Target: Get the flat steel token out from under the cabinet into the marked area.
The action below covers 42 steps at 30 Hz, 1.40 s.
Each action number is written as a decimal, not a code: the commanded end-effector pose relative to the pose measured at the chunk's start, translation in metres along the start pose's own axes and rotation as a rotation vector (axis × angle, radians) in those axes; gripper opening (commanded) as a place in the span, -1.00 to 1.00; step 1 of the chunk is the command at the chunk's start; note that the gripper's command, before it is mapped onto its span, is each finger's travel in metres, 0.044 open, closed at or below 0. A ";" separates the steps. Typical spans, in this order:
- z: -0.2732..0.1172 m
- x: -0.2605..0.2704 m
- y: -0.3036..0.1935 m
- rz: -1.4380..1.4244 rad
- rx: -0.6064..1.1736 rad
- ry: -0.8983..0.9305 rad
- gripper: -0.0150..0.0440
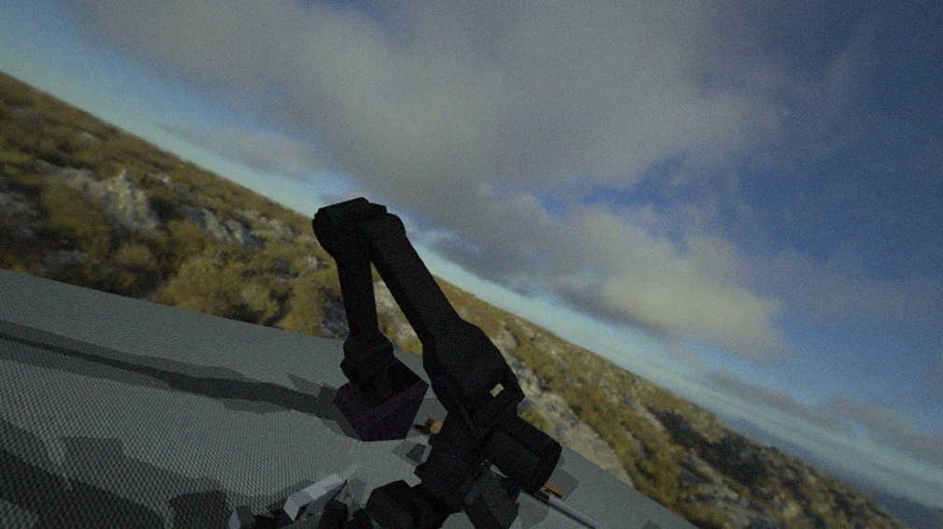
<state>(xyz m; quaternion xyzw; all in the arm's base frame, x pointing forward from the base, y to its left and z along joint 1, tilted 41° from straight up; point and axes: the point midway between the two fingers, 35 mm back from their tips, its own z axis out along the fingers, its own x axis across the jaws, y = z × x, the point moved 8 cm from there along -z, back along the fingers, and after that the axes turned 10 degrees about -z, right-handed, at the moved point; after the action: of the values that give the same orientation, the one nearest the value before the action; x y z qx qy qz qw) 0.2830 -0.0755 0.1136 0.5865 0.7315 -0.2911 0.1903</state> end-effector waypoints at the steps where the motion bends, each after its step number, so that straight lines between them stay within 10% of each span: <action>1: 0.001 0.002 -0.008 -0.008 0.005 0.000 -0.49; 42: 0.001 0.007 -0.056 -0.010 0.008 0.000 -0.49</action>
<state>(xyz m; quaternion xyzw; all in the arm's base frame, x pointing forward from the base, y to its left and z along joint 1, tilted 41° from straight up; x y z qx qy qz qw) 0.2331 -0.0785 0.1203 0.5861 0.7316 -0.2921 0.1893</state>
